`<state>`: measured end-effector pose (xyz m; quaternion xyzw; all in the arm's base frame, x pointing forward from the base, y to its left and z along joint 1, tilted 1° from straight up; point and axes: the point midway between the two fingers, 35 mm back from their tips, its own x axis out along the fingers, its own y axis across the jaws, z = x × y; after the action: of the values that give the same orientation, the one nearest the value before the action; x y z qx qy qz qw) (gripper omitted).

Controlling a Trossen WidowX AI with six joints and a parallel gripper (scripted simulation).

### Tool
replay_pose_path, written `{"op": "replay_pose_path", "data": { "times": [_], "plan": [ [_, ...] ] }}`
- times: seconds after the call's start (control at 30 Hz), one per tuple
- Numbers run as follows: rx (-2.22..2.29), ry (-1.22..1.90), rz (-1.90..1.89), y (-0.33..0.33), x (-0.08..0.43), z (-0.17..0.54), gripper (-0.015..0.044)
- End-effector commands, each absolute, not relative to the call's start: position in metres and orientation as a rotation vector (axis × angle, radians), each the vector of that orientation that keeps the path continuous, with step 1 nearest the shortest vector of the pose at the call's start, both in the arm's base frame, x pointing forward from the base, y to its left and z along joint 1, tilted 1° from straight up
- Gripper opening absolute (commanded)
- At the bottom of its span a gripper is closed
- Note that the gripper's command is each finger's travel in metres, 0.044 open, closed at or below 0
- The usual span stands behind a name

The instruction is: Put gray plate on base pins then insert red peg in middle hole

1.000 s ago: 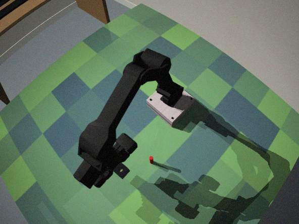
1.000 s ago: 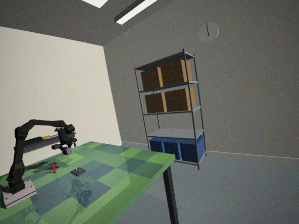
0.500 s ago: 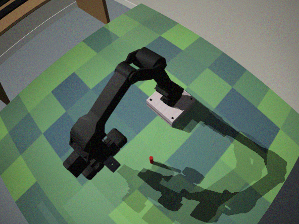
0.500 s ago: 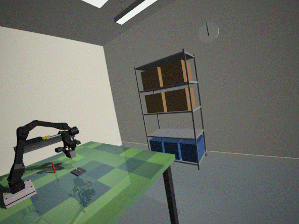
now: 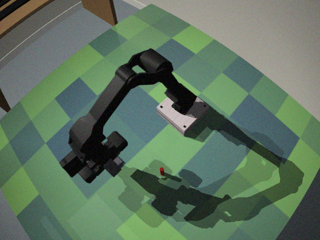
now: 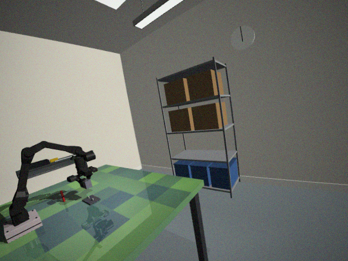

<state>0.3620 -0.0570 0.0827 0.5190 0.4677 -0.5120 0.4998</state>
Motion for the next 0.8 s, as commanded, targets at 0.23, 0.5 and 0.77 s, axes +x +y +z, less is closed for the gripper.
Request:
{"op": "replay_pose_path", "data": {
  "times": [0.23, 0.5, 0.77],
  "plan": [
    [1.253, 1.129, -1.249, -0.087, 0.355, 0.067, 0.0],
    [1.255, 1.125, -1.257, -0.109, 0.347, 0.056, 0.0],
    [1.256, 1.125, -1.257, -0.111, 0.346, 0.055, 0.0]
  ]
}}
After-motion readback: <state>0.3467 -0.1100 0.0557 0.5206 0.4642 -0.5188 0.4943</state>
